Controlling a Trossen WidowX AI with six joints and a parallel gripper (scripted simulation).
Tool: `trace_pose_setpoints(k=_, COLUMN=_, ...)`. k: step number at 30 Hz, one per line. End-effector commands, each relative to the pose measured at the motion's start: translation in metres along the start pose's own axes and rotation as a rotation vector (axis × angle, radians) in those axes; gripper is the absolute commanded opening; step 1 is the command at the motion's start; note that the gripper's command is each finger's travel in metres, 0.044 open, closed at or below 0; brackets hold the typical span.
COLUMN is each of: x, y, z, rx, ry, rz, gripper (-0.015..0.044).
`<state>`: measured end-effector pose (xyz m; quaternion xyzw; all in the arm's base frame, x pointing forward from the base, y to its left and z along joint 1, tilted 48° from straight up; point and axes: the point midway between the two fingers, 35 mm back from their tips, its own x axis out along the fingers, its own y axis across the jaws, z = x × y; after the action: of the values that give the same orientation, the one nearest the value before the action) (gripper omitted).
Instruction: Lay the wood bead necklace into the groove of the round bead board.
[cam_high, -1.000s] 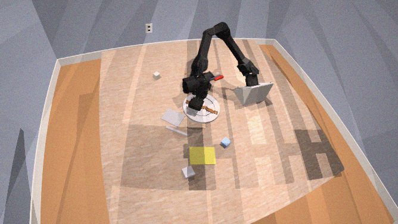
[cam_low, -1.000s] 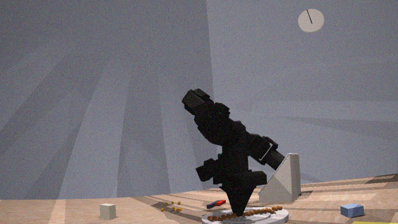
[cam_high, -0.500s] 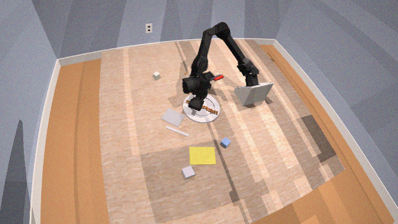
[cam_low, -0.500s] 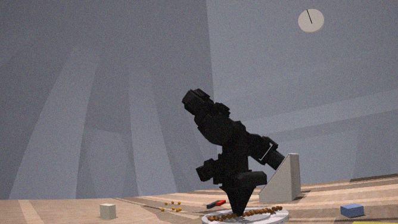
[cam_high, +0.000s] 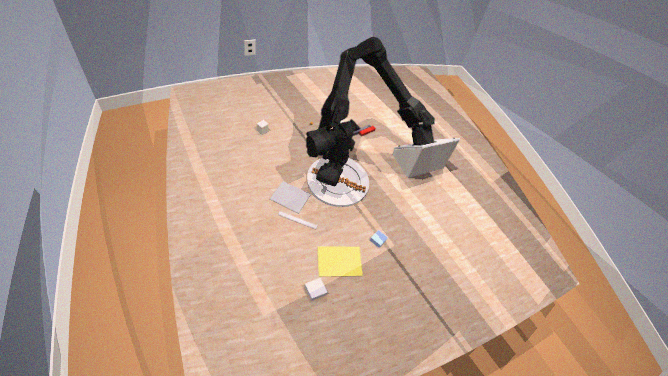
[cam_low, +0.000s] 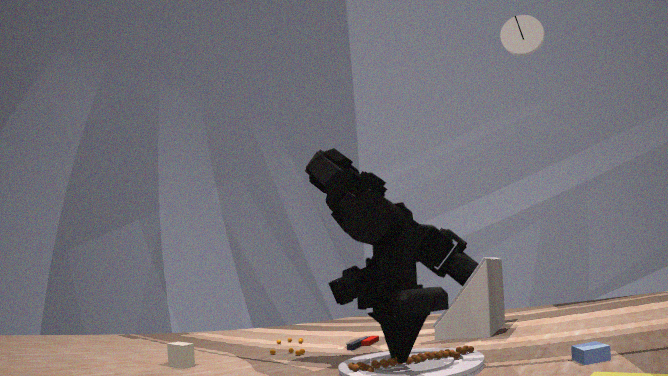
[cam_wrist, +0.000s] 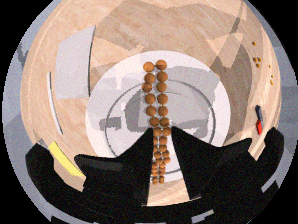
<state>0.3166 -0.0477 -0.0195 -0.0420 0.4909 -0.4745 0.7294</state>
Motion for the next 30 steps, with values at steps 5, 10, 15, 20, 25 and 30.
trace_pose_setpoints(k=5, x=-0.0058, y=0.0002, z=0.0002, rx=-0.004, ry=0.0, rz=-0.004, gripper=0.021)
trace_pose_setpoints(k=10, x=-0.0058, y=0.0002, z=0.0002, rx=-0.004, ry=0.0, rz=-0.004, gripper=0.0341)
trace_pose_setpoints(k=15, x=-0.0058, y=0.0002, z=0.0002, rx=-0.004, ry=0.0, rz=-0.004, gripper=0.044)
trace_pose_setpoints(k=20, x=-0.0058, y=0.0002, z=0.0002, rx=-0.004, ry=0.0, rz=-0.004, gripper=0.044)
trace_pose_setpoints(k=25, x=-0.0058, y=0.0002, z=0.0002, rx=-0.004, ry=0.0, rz=-0.004, gripper=0.044)
trace_pose_setpoints(k=30, x=-0.0058, y=0.0002, z=0.0002, rx=-0.004, ry=0.0, rz=-0.004, gripper=0.044)
